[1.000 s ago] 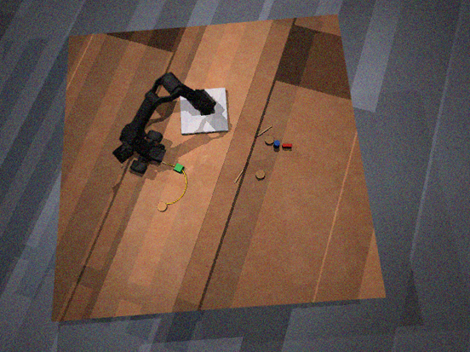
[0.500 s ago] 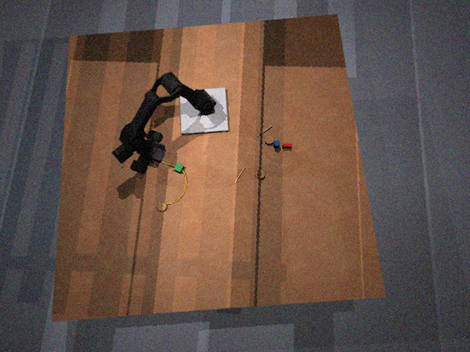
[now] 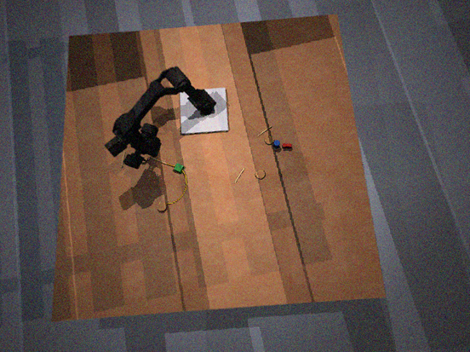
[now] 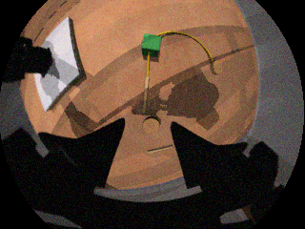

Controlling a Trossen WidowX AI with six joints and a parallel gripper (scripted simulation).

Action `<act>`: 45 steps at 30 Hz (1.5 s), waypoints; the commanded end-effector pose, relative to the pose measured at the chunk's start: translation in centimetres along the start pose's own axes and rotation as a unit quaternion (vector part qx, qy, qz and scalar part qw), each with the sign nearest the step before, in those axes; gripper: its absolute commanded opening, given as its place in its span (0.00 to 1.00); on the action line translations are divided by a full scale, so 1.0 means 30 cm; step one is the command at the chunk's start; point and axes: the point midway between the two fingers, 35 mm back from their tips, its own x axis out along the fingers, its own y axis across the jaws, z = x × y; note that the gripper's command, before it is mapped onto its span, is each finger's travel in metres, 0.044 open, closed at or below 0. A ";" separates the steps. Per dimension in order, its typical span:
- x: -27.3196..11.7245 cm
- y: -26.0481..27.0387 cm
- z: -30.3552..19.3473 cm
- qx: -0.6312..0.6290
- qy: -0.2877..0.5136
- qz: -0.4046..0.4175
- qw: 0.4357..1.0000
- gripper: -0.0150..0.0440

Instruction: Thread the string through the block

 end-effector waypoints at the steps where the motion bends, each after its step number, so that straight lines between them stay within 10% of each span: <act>1: -0.002 0.000 0.000 0.000 0.000 0.001 1.000 0.92; 45: -0.084 -0.004 0.009 0.001 0.001 -0.001 1.000 1.00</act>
